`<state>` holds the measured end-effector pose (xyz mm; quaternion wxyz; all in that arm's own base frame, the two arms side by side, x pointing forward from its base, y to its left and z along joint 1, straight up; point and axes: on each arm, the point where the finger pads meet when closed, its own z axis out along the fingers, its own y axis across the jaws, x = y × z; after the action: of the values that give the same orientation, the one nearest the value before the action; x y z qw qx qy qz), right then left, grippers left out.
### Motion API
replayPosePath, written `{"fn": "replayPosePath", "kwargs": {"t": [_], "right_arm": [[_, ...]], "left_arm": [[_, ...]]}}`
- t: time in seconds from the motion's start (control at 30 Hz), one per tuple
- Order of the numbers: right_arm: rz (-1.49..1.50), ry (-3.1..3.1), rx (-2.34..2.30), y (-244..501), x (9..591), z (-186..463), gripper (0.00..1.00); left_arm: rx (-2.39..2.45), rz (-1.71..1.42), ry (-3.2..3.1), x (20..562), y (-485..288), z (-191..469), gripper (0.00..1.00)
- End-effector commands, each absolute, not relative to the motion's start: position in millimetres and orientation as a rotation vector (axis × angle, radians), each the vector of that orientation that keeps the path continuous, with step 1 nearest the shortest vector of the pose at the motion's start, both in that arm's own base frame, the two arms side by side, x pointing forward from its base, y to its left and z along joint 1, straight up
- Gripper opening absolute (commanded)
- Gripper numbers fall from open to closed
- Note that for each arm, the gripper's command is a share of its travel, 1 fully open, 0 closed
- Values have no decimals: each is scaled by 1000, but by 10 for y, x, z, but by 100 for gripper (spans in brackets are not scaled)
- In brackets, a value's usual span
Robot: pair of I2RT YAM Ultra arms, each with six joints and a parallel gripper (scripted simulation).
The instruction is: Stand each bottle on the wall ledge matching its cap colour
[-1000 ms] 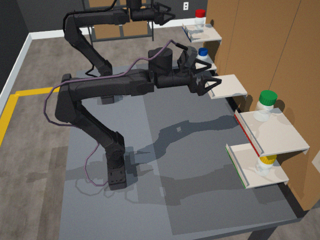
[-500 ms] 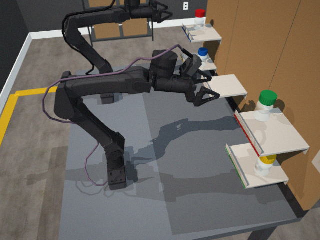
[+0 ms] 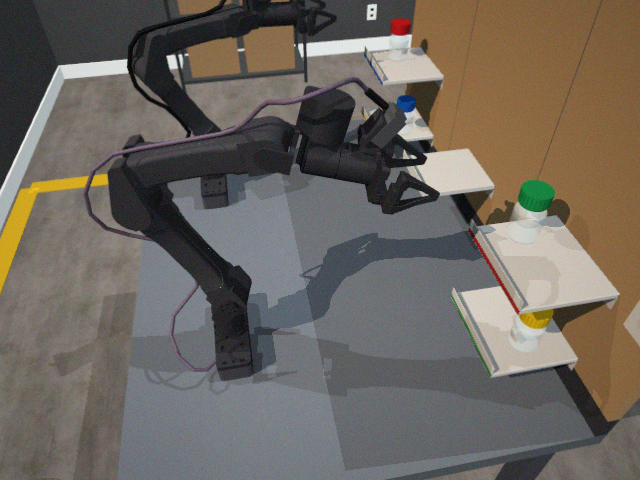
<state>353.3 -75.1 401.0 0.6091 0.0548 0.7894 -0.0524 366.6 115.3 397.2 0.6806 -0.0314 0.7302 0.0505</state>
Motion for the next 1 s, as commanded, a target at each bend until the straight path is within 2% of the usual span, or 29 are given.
{"fn": "replayPosePath", "kwargs": {"t": [0.0,0.53,0.73,0.97], "right_arm": [[-123,1800,109,-739,3498,4157,100],[-117,1745,80,-722,3511,4232,100],[-124,1705,62,-812,3546,4065,100],[-163,1712,92,-1180,3565,3299,100]], "left_arm": [[-51,113,1648,3673,1163,4017,100],[-45,134,1588,3654,1126,4087,100],[-43,149,1536,3653,1053,3964,100],[-30,117,1527,3663,753,3218,100]]}}
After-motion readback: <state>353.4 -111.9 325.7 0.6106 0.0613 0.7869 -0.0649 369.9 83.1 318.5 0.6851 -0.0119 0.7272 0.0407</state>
